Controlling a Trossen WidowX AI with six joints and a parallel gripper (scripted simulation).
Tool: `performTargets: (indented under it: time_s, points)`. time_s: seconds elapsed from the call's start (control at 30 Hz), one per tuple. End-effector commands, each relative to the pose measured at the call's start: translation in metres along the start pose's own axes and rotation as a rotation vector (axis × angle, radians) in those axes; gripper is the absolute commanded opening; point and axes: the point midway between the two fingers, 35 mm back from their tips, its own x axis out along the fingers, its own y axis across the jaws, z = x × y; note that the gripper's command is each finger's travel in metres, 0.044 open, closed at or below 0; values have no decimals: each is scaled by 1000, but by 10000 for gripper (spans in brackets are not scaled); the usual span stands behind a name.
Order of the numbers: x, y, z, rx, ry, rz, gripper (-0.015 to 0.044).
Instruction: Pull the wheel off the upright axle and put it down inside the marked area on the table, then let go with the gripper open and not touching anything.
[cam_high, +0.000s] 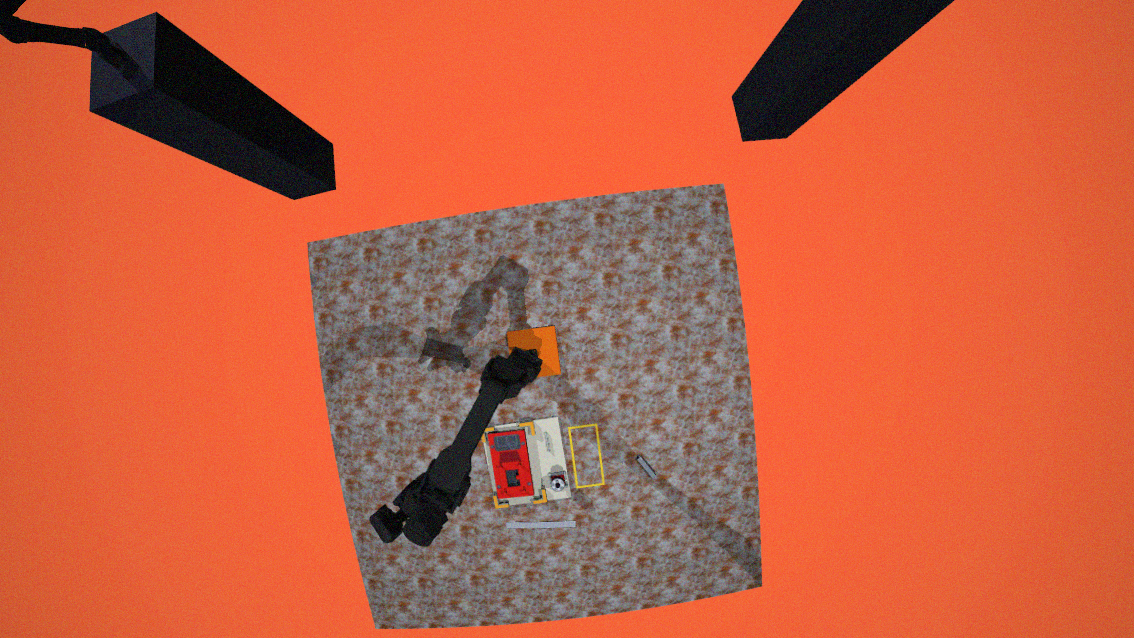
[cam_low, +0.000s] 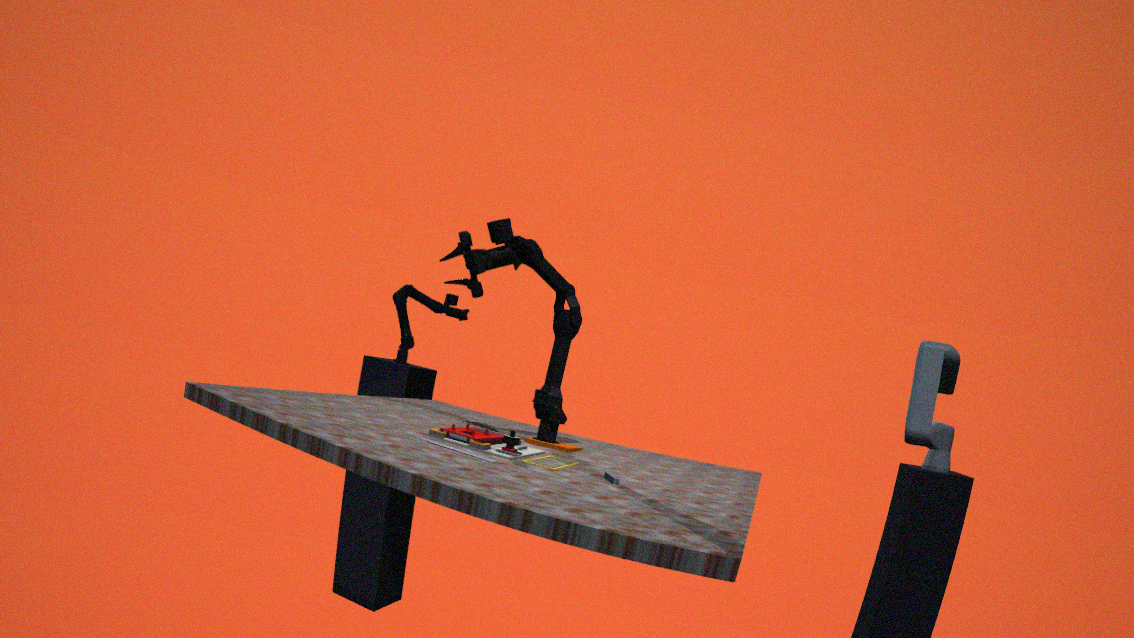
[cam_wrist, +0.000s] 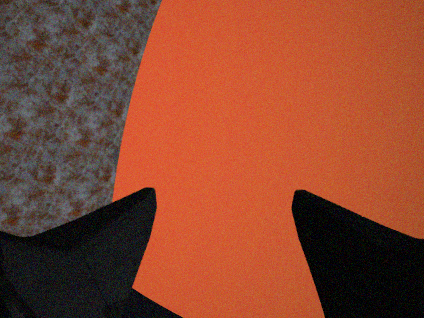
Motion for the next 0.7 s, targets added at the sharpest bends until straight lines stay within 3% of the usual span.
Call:
performTargets:
  time_s: [0.0, 0.33, 0.67]
  points:
    - [11, 41, 55, 64, -119, 138, 300]
    - [-6, 150, 161, 213, -251, 516, 300]
    - [-63, 276, 223, 314, -129, 924, 300]
